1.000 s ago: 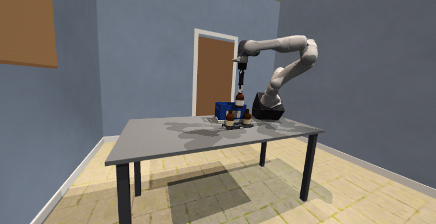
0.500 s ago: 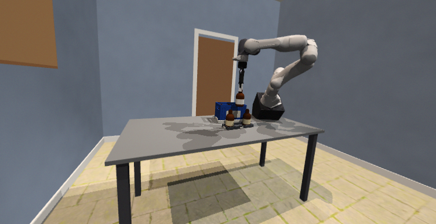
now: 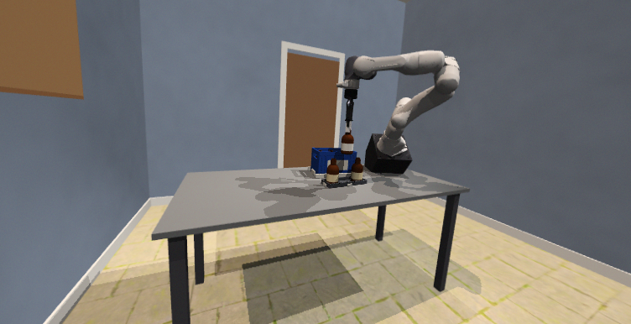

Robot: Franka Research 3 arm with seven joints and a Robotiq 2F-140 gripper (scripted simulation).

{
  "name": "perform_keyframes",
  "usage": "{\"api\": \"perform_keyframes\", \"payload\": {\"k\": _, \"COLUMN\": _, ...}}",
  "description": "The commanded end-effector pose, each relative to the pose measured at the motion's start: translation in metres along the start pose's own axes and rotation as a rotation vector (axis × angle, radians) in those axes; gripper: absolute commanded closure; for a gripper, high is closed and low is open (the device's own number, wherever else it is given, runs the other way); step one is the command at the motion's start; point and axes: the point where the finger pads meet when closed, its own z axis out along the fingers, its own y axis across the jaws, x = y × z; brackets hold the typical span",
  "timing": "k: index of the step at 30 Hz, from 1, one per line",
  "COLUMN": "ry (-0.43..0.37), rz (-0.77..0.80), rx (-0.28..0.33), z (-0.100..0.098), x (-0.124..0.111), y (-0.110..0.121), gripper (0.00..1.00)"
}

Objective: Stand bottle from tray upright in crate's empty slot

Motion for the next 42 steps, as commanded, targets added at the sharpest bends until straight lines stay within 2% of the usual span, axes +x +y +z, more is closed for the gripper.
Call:
{"api": "perform_keyframes", "payload": {"k": 1, "ry": 0.005, "rz": 0.004, "rx": 0.000, "z": -0.0028, "x": 0.0013, "y": 0.0002, "gripper": 1.00}}
{"api": "perform_keyframes", "payload": {"k": 42, "ry": 0.005, "rz": 0.004, "rx": 0.000, "z": -0.0028, "x": 0.0019, "y": 0.0053, "gripper": 1.00}}
